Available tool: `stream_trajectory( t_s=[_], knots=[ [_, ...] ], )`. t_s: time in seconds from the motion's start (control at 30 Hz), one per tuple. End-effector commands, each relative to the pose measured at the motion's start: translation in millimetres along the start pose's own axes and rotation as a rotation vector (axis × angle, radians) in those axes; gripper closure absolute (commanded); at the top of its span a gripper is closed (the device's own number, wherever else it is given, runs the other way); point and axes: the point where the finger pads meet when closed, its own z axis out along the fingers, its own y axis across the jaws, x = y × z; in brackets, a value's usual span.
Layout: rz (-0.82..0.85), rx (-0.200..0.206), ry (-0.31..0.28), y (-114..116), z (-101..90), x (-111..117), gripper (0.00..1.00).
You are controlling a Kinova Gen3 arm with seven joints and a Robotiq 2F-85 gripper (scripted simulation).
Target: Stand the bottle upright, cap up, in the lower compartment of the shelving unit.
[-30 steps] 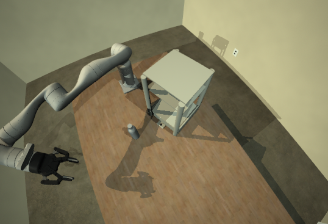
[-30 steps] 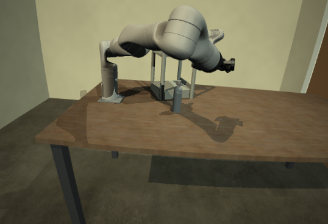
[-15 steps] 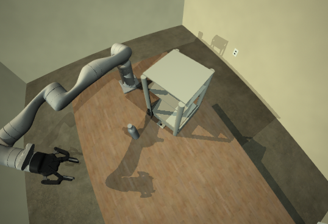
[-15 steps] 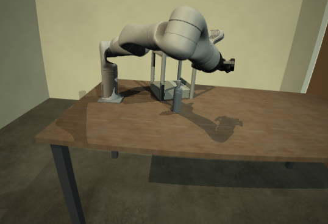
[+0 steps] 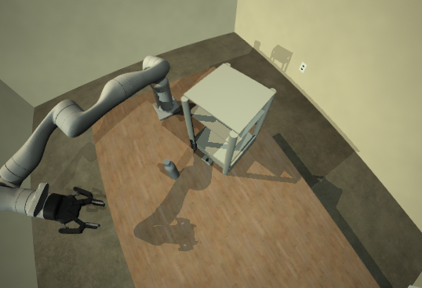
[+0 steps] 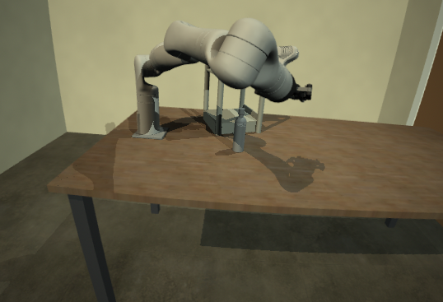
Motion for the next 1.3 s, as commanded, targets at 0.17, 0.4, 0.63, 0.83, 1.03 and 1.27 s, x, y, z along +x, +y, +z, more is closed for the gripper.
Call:
stream_trajectory(
  t_s=[0.17,0.4,0.63,0.83,1.03,1.27],
  knots=[
    [-0.010,0.061,0.047,-48.4,34.0,25.3,0.37],
    [-0.008,0.260,0.147,-89.5,84.0,41.8,0.37],
    [-0.008,0.499,0.262,-142.4,126.8,62.3,0.37],
    [-0.009,0.606,0.313,-166.1,140.1,71.1,0.37],
    [-0.010,0.723,0.368,-191.4,150.7,80.0,0.37],
    [-0.011,0.801,0.404,-207.8,155.7,85.5,0.37]
  ],
)
